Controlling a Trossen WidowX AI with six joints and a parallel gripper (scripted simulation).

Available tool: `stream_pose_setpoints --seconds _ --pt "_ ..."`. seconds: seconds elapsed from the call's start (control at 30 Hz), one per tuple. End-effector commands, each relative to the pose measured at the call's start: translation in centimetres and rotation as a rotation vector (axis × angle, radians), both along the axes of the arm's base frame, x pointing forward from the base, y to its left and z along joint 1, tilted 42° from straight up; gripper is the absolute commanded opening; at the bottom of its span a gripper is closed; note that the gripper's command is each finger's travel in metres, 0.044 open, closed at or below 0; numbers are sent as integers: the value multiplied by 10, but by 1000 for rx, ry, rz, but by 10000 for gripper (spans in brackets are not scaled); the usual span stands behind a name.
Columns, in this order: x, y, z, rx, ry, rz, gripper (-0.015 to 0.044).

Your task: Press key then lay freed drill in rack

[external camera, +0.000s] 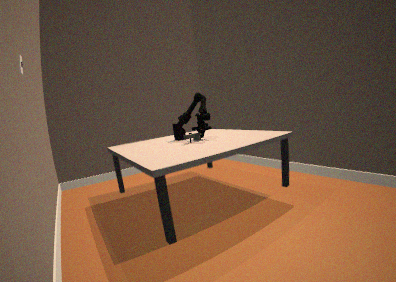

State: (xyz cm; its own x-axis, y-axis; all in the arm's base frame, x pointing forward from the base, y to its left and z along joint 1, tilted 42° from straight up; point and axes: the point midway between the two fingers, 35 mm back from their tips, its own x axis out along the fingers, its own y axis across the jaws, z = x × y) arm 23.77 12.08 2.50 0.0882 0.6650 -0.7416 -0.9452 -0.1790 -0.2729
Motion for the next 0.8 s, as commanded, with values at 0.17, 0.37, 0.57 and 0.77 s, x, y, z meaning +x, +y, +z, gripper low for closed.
stream_pose_setpoints --seconds 0.17,0.37,0.57,0.77 --pt "-3 8 5 -3 1 0 0" --pt "-6 16 12 -2 1 0 0" --pt "-8 21 16 -2 1 0 0" --pt "-11 28 21 -2 1 0 0"
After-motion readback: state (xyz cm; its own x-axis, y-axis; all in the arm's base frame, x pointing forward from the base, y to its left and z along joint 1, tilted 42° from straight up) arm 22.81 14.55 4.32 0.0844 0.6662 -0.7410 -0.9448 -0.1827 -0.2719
